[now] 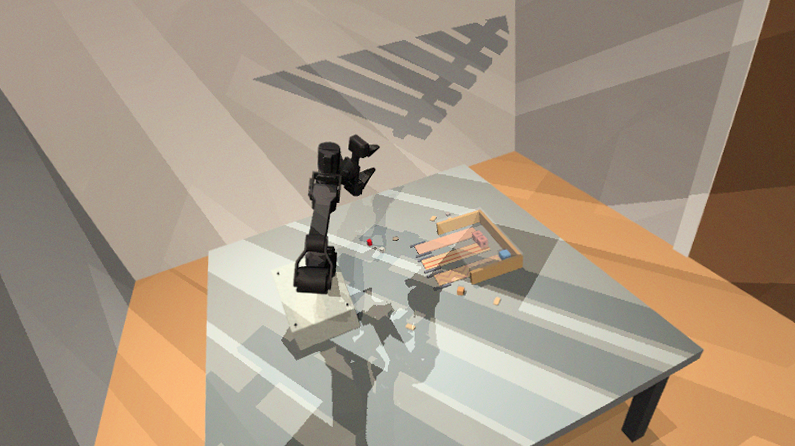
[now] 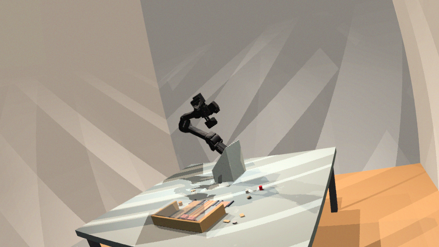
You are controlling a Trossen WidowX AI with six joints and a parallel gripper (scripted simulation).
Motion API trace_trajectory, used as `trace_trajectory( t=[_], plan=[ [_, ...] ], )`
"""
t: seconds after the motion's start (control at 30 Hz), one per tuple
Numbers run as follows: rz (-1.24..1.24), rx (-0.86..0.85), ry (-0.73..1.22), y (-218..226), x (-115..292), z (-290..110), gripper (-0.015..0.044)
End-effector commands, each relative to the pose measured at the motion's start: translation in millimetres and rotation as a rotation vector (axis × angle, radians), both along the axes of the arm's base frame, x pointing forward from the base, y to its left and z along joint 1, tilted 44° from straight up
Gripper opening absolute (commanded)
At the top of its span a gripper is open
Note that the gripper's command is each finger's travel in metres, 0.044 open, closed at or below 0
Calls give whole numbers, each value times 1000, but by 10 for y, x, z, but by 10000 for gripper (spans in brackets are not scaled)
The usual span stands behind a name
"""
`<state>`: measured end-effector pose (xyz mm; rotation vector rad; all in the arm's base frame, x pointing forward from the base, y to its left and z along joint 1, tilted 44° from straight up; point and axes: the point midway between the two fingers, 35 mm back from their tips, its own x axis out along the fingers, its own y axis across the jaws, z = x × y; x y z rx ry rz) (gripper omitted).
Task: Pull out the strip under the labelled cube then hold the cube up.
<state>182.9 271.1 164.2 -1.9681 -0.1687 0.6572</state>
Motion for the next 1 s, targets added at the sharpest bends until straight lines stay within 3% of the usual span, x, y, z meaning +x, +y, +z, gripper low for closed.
trace_trajectory(
  t=[0.0,0.3,0.53,0.97],
  plan=[
    [-273,226,114,-275,476,-487,400],
    [-707,637,197,-1005,1035,-1133,400],
    [-1022,978,188,-1729,1201,-1558,400],
    [-1036,993,186,-1763,1202,-1575,400]
  ],
)
